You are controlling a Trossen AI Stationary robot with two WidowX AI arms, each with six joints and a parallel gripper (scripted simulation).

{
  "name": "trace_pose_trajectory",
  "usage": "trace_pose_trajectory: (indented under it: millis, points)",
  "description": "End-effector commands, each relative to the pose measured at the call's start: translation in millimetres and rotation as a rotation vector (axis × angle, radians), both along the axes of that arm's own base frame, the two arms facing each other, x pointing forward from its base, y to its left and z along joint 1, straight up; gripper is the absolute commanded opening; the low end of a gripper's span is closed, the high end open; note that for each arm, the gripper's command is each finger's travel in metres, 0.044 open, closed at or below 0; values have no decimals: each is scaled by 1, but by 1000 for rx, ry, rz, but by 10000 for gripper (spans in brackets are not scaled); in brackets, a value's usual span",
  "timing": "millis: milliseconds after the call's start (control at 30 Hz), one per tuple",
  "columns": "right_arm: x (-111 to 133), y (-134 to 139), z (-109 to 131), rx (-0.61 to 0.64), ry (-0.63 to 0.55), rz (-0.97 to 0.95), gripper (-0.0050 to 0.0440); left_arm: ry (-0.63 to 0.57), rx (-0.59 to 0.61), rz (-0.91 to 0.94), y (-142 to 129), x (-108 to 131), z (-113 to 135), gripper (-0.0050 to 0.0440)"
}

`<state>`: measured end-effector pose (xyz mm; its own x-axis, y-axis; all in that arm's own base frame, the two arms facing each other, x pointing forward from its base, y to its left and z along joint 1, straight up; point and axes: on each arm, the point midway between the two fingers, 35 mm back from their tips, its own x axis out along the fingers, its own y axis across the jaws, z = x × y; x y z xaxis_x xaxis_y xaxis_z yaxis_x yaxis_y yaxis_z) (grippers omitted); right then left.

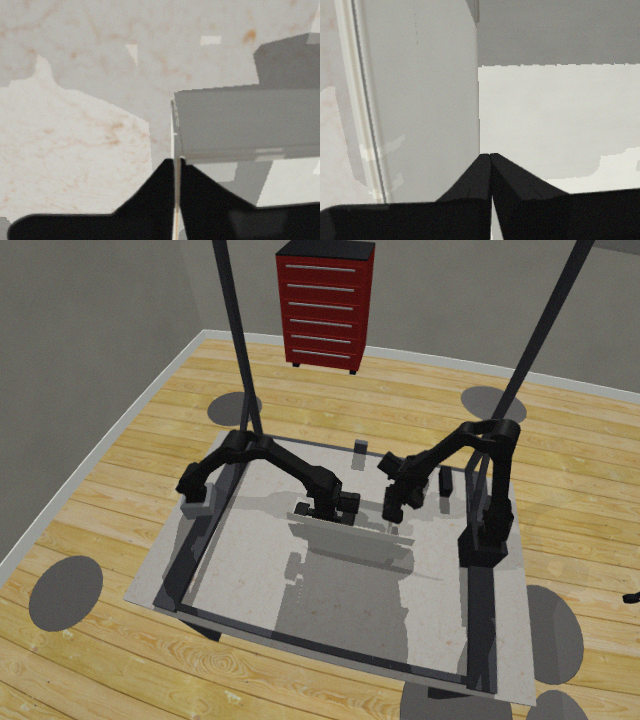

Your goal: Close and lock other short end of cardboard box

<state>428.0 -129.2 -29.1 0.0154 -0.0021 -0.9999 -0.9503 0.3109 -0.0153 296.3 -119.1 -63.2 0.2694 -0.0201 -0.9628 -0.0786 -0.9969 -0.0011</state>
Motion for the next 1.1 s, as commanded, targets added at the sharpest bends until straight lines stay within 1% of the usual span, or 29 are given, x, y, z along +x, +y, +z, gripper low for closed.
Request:
trace_pose_trajectory:
  millis: [0,367,467,600,667,1067]
  points:
    - [-3,2,10,-5,-15,2,0,-11,-11,-1,-2,3,5,0]
    - [-10,5,13,-5,-17,2,0,-10,-12,-2,-2,3,5,0]
    - [-8,5,32,-5,-17,2,0,-10,-12,-2,-2,3,5,0]
    - [-8,5,81,-5,-18,2,0,-10,-12,-2,-2,3,5,0]
    - [-9,5,91,-5,-18,2,0,-10,-12,-2,-2,3,5,0]
    - [-9,5,91,-6,-17,1,0,-11,-12,-2,-2,2,5,0]
